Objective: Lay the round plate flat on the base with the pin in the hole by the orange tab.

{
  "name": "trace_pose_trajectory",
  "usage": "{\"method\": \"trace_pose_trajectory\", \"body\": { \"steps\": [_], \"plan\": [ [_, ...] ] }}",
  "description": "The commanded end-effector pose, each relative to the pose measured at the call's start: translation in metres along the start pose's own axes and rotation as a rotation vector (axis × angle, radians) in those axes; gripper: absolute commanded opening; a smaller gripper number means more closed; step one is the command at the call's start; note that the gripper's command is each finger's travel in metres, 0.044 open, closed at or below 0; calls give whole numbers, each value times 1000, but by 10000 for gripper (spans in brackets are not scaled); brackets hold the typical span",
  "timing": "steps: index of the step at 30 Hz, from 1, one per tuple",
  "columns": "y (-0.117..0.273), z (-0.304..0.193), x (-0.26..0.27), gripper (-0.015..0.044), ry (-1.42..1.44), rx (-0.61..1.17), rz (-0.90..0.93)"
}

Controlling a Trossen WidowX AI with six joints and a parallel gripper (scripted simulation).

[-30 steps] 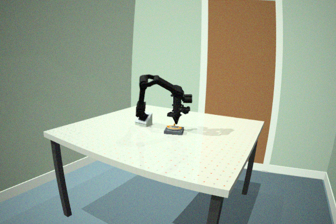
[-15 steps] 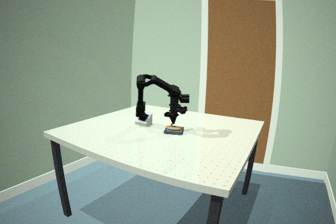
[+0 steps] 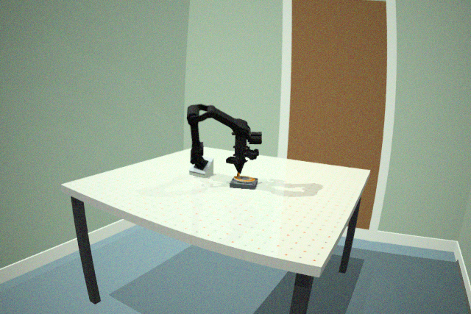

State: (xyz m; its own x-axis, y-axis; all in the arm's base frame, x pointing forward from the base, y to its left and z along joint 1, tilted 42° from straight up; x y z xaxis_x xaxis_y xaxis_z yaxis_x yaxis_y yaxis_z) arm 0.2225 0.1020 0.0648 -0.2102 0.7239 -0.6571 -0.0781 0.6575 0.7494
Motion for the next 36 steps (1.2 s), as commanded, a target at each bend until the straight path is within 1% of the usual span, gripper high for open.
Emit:
{"method": "trace_pose_trajectory", "body": {
  "steps": [1, 32, 36],
  "plan": [
    [1, -4, -4, 0, 6, 1, -5],
    [1, -12, -30, 0, 7, 1, -7],
    [11, -11, -29, 0, 7, 1, -5]
  ]
}}
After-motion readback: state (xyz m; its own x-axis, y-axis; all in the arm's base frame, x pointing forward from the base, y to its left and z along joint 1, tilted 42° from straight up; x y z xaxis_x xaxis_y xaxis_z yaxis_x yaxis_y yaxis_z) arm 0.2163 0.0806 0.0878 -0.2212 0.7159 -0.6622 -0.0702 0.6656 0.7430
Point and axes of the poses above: the point midway between the two fingers, 35 mm back from their tips, its own y axis back along the fingers, its own x axis across the jaws, z = x × y, the point moved 8 cm from there along y, back along the fingers, and after that the axes turned 6 degrees about y, right-handed, at the moved point
